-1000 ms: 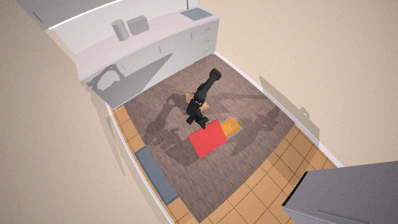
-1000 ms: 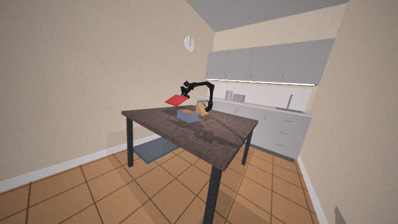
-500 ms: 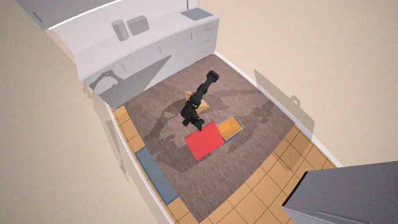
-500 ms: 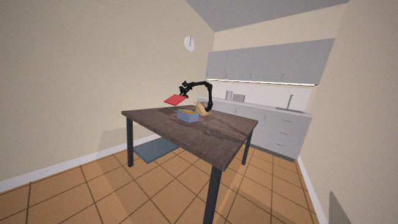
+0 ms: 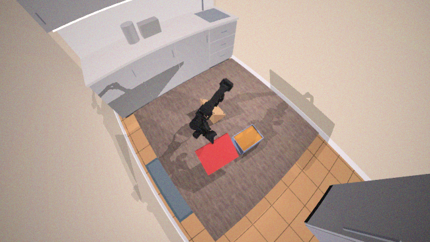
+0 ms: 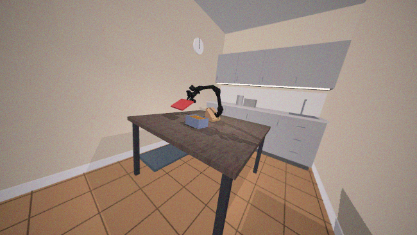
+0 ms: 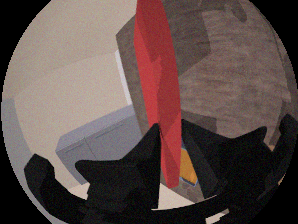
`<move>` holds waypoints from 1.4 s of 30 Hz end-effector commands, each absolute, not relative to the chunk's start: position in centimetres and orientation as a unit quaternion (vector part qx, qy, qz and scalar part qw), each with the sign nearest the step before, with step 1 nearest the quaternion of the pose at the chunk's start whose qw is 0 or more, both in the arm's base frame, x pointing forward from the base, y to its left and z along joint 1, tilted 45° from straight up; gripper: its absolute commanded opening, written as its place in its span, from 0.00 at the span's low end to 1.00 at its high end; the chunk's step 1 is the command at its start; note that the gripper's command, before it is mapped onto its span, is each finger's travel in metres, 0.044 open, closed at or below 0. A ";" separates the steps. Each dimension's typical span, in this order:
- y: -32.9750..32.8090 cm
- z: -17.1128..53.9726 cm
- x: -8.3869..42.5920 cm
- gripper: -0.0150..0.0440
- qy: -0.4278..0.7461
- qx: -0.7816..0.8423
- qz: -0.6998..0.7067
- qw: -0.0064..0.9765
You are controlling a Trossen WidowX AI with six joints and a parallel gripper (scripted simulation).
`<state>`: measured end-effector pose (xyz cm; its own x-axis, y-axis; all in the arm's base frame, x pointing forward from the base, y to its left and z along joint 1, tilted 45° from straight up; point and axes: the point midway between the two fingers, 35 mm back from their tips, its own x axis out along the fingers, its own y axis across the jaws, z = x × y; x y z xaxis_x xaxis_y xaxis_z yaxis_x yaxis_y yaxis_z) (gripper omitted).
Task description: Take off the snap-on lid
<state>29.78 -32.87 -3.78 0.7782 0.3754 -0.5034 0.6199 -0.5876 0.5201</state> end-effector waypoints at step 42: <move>-32.8 -7.0 29.5 0.25 0.280 0.874 -0.169 0.358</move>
